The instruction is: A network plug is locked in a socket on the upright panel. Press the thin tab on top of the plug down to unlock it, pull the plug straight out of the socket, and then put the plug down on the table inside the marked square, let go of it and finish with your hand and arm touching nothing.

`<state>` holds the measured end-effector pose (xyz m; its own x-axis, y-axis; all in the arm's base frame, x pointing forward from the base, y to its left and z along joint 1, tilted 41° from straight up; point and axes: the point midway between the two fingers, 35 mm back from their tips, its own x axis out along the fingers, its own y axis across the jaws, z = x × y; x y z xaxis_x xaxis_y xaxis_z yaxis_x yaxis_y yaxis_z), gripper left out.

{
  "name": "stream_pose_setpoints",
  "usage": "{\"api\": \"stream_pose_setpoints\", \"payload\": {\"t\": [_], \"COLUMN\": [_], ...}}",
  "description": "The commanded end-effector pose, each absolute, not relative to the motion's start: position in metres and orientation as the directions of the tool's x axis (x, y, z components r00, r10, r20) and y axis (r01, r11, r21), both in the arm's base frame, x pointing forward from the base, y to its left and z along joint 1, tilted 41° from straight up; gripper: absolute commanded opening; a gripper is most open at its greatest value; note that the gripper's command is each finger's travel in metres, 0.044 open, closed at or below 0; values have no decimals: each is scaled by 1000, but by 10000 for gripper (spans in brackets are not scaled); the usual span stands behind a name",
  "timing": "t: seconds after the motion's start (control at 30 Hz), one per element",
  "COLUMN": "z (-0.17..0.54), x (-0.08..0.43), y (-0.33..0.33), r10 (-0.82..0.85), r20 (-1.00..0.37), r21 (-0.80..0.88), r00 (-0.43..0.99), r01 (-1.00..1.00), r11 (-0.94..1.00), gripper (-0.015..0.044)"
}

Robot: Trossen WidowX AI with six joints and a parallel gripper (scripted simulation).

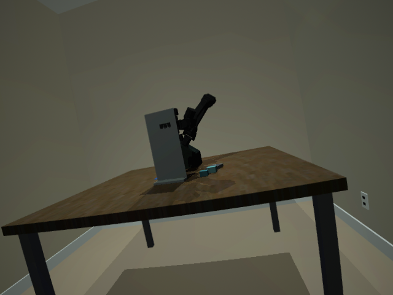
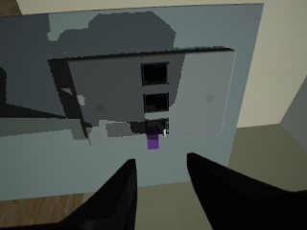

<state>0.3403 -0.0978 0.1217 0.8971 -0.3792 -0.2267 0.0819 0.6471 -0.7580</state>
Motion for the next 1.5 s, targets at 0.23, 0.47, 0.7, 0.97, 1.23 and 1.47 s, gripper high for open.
{"api": "stream_pose_setpoints", "payload": {"t": [0.23, 0.47, 0.7, 0.97, 1.23, 1.47], "z": [121, 120, 118, 117, 117, 117], "x": [354, 362, 371, 375, 375, 375], "y": [-101, -102, -104, -105, -105, -105], "r10": [-381, -381, -381, -381, -381, -381], "r20": [-225, -224, -224, -223, -223, -223], "r21": [-761, -761, -761, -761, -761, -761], "r00": [897, 897, 897, 897, 897, 897], "r01": [83, 83, 84, 84, 84, 84], "r11": [644, 644, 644, 644, 644, 644], "gripper": [156, 156, 156, 136, 83, 36]}}
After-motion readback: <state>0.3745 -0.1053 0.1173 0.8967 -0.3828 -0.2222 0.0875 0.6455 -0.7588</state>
